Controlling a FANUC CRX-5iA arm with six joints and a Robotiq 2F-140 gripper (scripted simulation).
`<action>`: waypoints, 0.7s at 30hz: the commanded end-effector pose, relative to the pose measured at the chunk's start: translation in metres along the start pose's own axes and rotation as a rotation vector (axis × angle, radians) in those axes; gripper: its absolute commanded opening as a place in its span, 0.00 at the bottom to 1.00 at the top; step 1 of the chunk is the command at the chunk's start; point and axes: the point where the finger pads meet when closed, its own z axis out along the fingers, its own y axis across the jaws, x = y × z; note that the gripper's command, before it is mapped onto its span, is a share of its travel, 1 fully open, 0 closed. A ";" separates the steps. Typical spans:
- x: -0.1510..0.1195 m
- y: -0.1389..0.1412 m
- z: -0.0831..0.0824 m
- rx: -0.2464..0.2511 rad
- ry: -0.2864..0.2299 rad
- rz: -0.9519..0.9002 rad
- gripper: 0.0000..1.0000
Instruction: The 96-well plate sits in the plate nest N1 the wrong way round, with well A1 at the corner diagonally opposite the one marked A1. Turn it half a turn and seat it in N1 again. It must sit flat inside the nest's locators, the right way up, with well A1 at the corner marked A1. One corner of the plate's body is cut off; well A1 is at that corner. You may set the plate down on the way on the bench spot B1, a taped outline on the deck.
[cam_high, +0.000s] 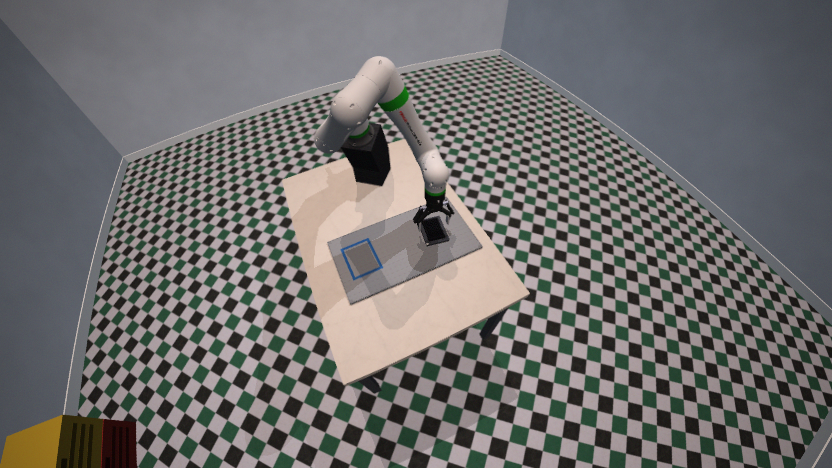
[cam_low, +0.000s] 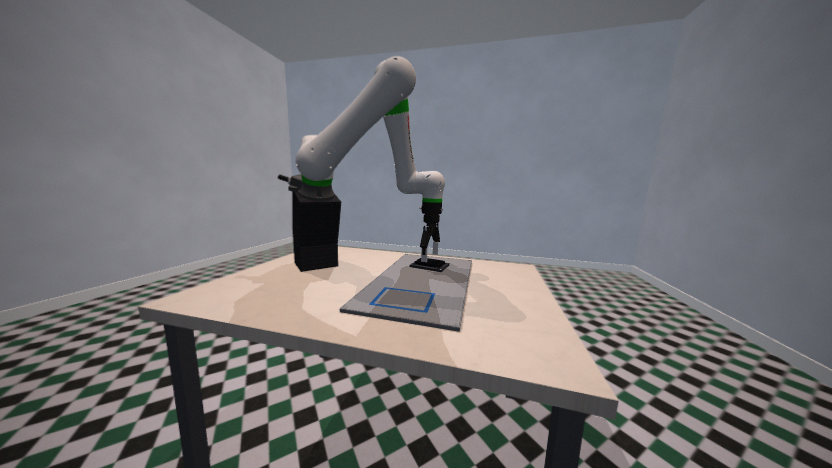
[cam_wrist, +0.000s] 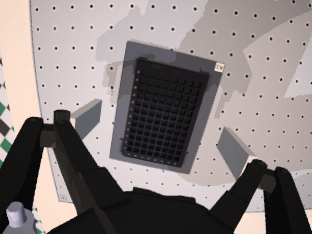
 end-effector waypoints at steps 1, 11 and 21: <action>0.000 0.000 0.006 0.000 0.002 0.000 1.00; 0.000 0.000 0.012 0.000 0.002 0.000 1.00; 0.000 0.000 0.012 0.000 0.002 0.000 0.00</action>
